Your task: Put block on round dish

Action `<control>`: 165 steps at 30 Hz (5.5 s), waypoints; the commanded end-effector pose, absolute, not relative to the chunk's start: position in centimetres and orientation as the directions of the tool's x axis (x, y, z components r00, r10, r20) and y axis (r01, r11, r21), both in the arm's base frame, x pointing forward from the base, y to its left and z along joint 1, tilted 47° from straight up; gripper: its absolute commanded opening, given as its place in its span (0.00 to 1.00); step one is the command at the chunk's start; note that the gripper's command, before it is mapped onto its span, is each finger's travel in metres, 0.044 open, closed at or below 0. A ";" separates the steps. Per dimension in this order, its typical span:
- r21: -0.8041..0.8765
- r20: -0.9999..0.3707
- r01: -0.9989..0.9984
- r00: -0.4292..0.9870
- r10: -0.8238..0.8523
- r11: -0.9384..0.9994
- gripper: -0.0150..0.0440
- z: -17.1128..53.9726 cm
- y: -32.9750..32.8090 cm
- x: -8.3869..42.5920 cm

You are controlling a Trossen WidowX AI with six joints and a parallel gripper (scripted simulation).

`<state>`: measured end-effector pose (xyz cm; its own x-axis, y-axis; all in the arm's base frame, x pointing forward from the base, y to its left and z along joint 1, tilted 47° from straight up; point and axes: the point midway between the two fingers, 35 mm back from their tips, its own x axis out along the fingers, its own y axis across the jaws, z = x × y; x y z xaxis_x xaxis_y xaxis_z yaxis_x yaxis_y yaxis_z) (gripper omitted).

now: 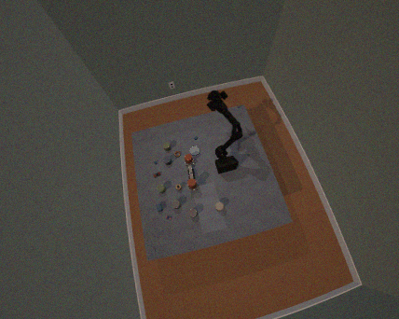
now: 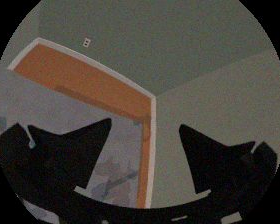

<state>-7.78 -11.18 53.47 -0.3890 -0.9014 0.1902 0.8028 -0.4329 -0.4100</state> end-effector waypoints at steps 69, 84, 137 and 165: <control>-0.747 -0.452 0.000 0.734 -0.507 0.665 1.00 9.2 11.0 18.3; -0.851 -0.526 -0.327 0.548 -0.650 0.412 1.00 9.9 8.4 22.2; -0.077 -0.682 -0.997 0.074 -0.728 -0.029 1.00 12.0 -6.7 30.3; -0.078 -0.682 -0.997 0.074 -0.728 -0.029 1.00 9.0 -9.9 30.8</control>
<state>30.84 -9.56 9.52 0.0754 -0.7288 -0.6805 -0.9961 -0.0233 -0.0853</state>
